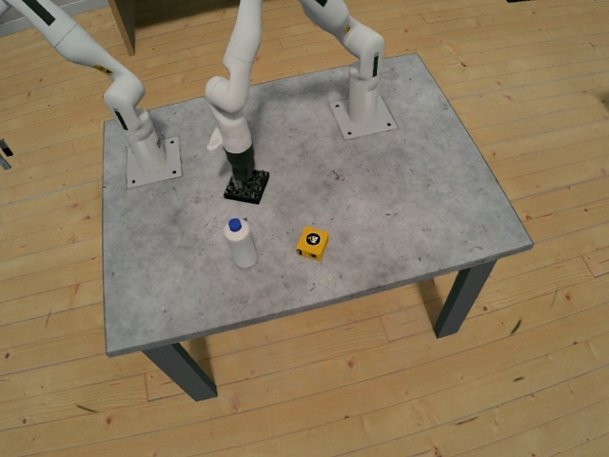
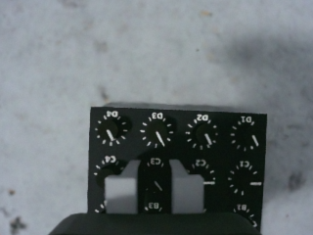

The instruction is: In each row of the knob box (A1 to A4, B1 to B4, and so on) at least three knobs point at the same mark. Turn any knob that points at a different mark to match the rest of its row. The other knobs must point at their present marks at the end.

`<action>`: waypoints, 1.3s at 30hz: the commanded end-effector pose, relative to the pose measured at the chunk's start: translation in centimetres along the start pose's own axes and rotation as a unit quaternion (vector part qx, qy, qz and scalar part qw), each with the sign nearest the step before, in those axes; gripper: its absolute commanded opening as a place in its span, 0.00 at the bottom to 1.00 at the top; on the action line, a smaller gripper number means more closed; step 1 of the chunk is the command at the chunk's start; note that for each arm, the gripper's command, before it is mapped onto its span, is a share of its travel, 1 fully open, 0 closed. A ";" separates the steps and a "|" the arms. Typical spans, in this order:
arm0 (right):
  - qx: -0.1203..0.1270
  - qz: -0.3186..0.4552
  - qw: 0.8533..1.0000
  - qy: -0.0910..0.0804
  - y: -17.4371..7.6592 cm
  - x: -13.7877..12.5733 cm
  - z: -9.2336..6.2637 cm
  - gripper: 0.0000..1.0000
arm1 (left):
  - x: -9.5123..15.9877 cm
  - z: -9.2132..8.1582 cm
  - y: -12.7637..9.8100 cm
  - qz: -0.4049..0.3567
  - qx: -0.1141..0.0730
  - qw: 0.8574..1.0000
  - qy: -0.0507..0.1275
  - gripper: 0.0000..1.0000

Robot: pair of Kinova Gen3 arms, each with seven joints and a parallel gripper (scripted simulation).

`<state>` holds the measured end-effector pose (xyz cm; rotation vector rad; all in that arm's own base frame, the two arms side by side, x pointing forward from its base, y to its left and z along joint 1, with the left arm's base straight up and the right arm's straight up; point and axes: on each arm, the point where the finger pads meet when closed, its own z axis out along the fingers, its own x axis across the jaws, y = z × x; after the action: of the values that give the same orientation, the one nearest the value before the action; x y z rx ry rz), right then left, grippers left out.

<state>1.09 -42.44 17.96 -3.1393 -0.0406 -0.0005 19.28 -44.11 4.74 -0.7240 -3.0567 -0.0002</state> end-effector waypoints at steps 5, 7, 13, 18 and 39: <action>-0.001 0.000 1.000 0.000 0.0 0.0 -0.1 1.00 | -0.1 -0.1 0.0 0.000 0.001 1.000 -0.001 0.46; -0.001 0.000 1.000 0.000 0.0 0.0 -0.1 1.00 | -0.1 -0.1 0.0 0.000 0.001 1.000 -0.001 0.46; -0.001 0.000 1.000 0.000 0.0 0.0 -0.1 1.00 | -0.1 -0.1 0.0 0.000 0.001 1.000 -0.001 0.46; -0.001 0.000 1.000 0.000 0.0 0.0 -0.1 1.00 | -0.1 -0.3 0.0 0.000 0.001 1.000 -0.001 0.46; -0.001 0.000 1.000 0.000 0.0 0.0 -0.1 1.00 | 0.0 -3.9 0.0 0.001 0.001 1.000 -0.001 0.46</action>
<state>1.09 -42.44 17.96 -3.1393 -0.0406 -0.0005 19.28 -44.11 8.53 -0.7242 -3.0566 -0.0003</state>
